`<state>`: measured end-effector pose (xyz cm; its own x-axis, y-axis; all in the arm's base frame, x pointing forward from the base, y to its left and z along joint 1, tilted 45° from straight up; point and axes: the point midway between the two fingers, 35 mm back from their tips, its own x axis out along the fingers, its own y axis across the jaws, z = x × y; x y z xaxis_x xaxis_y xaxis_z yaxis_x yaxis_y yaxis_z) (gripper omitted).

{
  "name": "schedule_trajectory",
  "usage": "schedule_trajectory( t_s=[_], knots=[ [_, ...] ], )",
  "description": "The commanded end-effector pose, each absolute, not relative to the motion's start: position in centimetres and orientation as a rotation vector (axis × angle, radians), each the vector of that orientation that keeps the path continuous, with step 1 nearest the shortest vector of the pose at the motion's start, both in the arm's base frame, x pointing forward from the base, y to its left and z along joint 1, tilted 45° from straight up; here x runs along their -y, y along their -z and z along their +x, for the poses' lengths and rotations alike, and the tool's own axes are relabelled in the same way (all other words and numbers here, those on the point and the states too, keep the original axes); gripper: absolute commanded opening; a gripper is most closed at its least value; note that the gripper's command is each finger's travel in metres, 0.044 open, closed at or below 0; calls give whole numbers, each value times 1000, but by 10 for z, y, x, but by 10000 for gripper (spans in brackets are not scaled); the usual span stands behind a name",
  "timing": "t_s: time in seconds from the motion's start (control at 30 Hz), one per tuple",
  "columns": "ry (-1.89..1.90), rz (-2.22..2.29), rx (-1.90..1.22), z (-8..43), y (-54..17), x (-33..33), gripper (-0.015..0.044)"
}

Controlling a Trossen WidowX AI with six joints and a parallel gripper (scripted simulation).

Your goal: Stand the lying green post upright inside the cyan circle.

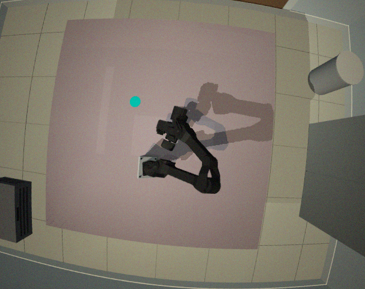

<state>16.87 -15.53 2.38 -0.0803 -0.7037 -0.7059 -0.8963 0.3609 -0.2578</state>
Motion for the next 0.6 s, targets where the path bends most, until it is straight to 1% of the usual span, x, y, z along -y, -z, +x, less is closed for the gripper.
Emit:
schedule_trajectory(
  t_s=[0.0,0.03,0.57],
  knots=[
    [-316,-1404,-1847,166,-22,156,49],
    [-316,-1404,-1847,166,-22,156,23],
    [-332,-1392,-1833,177,-41,131,23]
  ],
)
